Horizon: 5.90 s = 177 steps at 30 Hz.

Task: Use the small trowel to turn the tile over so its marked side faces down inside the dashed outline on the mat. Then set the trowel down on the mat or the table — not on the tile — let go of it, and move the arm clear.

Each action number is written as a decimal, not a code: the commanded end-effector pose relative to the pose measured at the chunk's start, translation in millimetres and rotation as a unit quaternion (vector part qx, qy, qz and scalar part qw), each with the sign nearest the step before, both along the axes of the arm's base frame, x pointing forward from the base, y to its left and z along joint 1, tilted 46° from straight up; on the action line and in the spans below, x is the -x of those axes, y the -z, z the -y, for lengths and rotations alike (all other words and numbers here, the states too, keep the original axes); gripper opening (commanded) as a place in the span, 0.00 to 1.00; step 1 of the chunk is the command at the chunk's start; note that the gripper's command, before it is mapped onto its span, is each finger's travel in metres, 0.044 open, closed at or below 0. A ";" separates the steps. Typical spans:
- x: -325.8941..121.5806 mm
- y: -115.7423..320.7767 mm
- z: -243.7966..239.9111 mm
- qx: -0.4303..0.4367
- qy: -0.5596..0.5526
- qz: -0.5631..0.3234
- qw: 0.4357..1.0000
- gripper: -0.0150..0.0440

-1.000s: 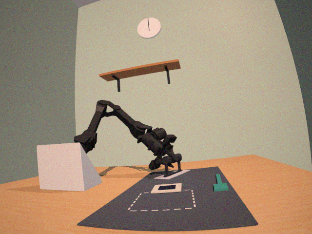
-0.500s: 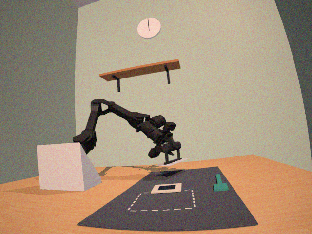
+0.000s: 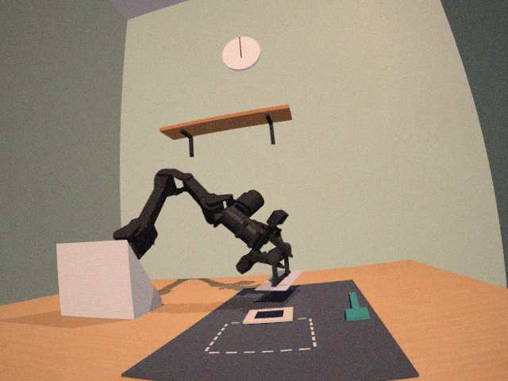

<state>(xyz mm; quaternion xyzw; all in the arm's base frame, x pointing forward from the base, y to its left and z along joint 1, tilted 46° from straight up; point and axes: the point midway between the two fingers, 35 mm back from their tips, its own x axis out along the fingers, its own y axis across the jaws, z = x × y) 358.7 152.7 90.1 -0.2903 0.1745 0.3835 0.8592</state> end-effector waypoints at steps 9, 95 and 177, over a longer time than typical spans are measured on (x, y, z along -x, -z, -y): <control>12.9 24.4 32.5 -0.022 -0.060 0.090 0.994 0.25; 0.7 73.9 64.6 0.029 -0.067 0.103 0.992 0.25; -5.5 46.8 102.6 0.030 -0.067 0.104 0.992 0.25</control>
